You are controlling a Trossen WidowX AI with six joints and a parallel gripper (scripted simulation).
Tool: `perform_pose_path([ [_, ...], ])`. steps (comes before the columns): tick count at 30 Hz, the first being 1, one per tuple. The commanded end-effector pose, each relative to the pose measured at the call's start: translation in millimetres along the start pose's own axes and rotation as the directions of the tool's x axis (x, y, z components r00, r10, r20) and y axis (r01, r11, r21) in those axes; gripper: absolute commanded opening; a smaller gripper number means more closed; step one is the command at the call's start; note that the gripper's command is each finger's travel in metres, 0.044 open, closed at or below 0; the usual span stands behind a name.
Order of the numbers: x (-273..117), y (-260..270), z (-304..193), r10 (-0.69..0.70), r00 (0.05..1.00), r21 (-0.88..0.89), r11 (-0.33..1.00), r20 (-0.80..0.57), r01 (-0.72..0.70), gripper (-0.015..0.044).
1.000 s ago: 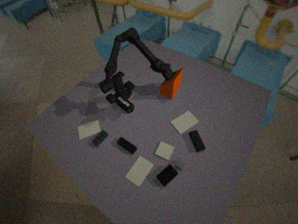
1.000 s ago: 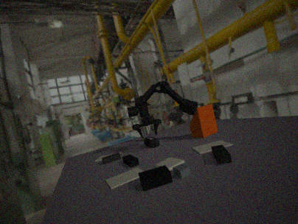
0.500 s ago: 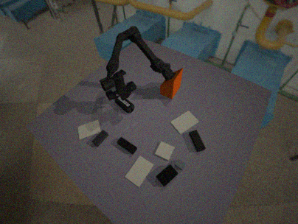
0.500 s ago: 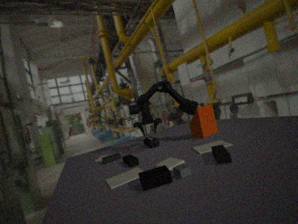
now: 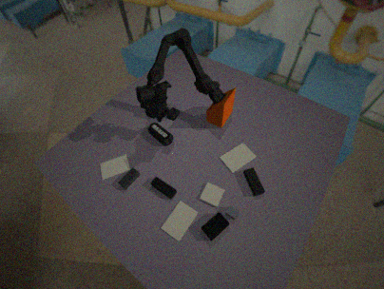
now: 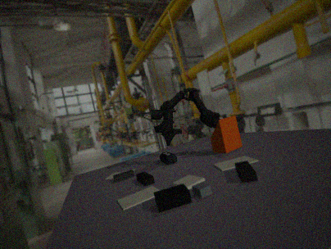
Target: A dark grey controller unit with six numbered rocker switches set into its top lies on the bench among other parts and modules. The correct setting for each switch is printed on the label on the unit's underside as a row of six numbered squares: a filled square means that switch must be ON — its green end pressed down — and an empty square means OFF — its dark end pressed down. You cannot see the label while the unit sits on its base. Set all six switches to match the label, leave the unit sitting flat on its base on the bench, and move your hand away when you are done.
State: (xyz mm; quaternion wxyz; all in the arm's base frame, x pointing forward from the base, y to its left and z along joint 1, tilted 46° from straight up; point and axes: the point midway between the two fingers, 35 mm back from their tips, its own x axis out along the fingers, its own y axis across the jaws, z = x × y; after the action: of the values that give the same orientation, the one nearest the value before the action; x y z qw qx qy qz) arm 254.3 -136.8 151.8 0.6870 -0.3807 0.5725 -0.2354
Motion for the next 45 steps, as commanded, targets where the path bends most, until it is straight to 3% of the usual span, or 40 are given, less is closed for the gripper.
perform_pose_path([
  [1,-6,6,-11,-0.033,0.999,0.326,0.945,0.041,0.018,0.0000],
  [23,-6,6,-11,-0.033,0.999,0.326,0.945,0.041,0.018,0.0000],
  [25,-5,6,-11,-0.031,0.999,0.311,0.950,0.039,0.018,0.0053],
  [29,-3,-7,-5,-0.002,1.000,-0.008,1.000,-0.008,0.002,0.0157],
  [32,1,-18,0,0.026,0.998,-0.299,0.953,-0.051,-0.040,0.0236],
  [36,6,-32,6,0.064,0.992,-0.636,0.762,-0.109,-0.119,0.0341],
  [40,13,-45,10,0.103,0.981,-0.870,0.453,-0.166,-0.195,0.0440],
  [42,16,-49,11,0.116,0.976,-0.917,0.337,-0.184,-0.213,0.0440],
  [45,16,-50,11,0.118,0.975,-0.922,0.323,-0.187,-0.215,0.0440],
])
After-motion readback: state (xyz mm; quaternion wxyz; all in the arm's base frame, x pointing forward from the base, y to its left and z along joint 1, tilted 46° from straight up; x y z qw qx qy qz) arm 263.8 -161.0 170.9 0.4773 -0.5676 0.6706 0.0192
